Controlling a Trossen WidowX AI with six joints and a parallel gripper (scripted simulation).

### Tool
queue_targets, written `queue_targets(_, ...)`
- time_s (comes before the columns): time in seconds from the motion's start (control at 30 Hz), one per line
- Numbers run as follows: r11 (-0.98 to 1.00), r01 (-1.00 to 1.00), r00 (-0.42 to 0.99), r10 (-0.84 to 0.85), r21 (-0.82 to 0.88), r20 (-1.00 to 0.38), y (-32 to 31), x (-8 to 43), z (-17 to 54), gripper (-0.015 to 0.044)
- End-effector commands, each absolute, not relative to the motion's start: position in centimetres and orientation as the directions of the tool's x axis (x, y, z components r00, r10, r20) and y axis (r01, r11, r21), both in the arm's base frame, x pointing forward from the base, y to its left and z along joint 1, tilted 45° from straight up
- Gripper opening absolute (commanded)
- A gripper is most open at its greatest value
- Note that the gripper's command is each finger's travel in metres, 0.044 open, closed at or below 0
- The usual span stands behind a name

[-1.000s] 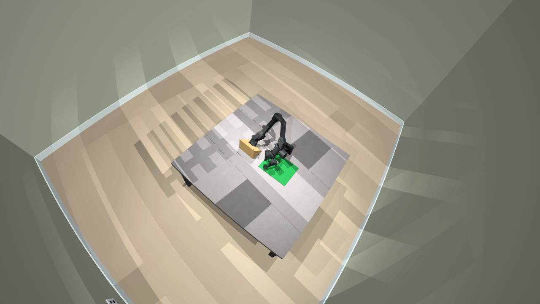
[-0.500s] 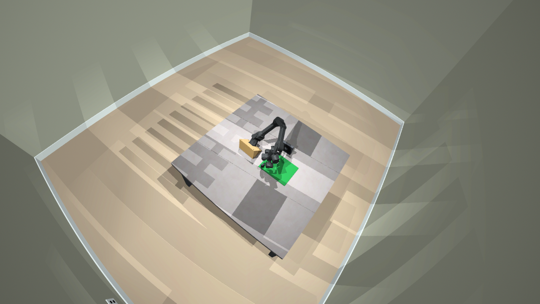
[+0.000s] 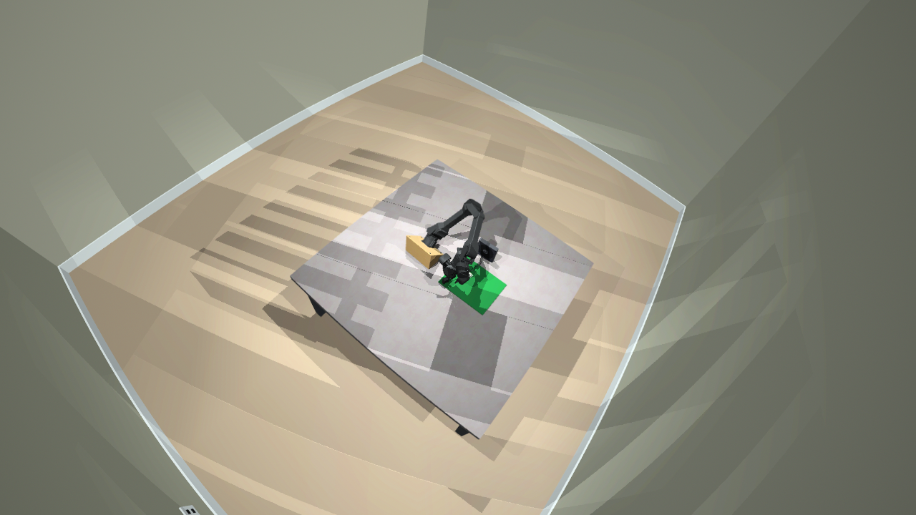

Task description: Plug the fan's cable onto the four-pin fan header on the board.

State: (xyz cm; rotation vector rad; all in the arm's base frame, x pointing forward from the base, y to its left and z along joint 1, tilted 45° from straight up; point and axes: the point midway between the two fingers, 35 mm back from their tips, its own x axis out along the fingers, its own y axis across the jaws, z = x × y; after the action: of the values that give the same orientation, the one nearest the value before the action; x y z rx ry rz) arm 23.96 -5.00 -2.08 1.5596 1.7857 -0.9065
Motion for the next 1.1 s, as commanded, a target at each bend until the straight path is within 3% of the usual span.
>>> queue_targets(0.0,0.574,0.724,-0.101,0.636,0.382,-0.765,-6.5,23.9,-2.5,0.044)
queue_targets(0.57,0.735,-0.008,-0.077,0.675,0.678,-0.733,-7.6,23.3,-3.2,0.044)
queue_targets(0.8,0.663,-0.349,-0.069,0.686,0.662,-0.724,-8.0,23.1,-3.4,0.044)
queue_targets(1.07,0.488,-0.692,-0.062,0.695,0.533,-0.716,-8.2,22.9,-3.5,0.044)
